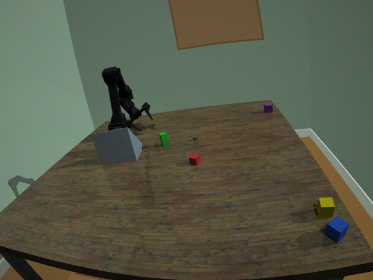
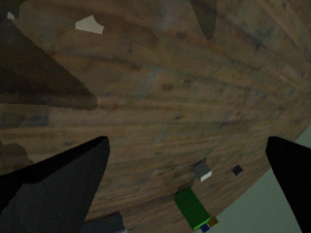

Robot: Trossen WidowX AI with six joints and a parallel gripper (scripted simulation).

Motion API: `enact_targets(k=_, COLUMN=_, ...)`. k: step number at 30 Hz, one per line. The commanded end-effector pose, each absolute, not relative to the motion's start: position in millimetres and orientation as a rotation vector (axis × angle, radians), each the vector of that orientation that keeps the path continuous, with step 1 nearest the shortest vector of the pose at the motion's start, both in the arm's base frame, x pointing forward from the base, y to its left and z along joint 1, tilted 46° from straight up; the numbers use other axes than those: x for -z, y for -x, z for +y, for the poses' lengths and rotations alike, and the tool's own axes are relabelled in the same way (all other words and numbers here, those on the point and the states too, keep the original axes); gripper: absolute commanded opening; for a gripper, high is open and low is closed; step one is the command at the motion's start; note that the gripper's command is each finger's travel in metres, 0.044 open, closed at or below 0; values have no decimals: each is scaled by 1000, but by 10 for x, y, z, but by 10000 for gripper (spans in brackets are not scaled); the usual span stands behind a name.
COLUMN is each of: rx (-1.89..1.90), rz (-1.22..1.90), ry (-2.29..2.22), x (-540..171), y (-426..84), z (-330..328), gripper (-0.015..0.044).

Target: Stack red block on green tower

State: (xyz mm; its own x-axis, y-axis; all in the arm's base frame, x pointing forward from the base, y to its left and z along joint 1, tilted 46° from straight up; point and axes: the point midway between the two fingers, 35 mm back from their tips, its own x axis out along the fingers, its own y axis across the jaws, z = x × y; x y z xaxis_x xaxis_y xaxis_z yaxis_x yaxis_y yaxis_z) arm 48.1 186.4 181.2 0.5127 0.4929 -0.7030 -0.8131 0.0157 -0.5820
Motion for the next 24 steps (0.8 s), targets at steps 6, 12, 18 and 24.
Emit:
enact_targets(k=6, rx=-956, rz=543, ry=1163, x=-1808, y=-722, z=1970, gripper=440)
enact_targets(k=12, rx=-894, rz=687, ry=1140, x=-1773, y=-928, z=2030, gripper=440)
enact_targets(k=18, rx=-834, rz=831, ry=1097, x=-1722, y=-1168, z=2070, gripper=440)
enact_targets(k=24, rx=-776, rz=973, ry=1035, x=-1653, y=-1438, z=2082, gripper=440)
